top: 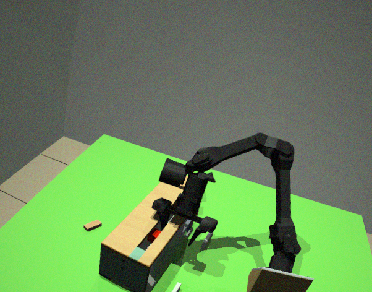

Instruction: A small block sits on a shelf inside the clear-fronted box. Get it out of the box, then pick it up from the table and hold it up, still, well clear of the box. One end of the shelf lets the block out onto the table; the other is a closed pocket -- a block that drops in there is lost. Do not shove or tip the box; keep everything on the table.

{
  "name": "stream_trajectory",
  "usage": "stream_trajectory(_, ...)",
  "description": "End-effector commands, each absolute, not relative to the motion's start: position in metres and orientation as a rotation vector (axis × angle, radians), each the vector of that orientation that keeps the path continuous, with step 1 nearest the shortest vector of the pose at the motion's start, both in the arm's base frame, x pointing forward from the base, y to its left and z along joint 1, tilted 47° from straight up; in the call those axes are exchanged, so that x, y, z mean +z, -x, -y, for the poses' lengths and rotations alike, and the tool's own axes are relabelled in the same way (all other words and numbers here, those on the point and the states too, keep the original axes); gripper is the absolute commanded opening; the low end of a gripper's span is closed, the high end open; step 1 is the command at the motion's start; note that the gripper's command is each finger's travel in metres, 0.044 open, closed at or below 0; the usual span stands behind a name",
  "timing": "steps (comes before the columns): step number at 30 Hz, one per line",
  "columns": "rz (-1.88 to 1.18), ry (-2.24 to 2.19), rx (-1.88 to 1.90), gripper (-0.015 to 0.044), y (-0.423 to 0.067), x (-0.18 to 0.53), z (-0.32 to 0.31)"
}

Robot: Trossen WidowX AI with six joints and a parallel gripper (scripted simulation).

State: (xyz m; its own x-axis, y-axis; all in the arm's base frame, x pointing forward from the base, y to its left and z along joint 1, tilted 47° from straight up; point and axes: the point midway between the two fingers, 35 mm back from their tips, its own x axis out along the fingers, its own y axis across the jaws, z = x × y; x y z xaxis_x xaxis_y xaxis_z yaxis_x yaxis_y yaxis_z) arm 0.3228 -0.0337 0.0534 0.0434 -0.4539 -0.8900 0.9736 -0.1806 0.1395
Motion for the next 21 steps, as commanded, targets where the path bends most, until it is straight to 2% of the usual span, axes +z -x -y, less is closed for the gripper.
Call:
stream_trajectory(1, -0.682, -1.044, -1.470, 0.0400, -0.324, 0.051, 0.031)
stream_trajectory(21, -0.682, -1.045, -1.470, 0.0400, -0.329, 0.038, 0.018)
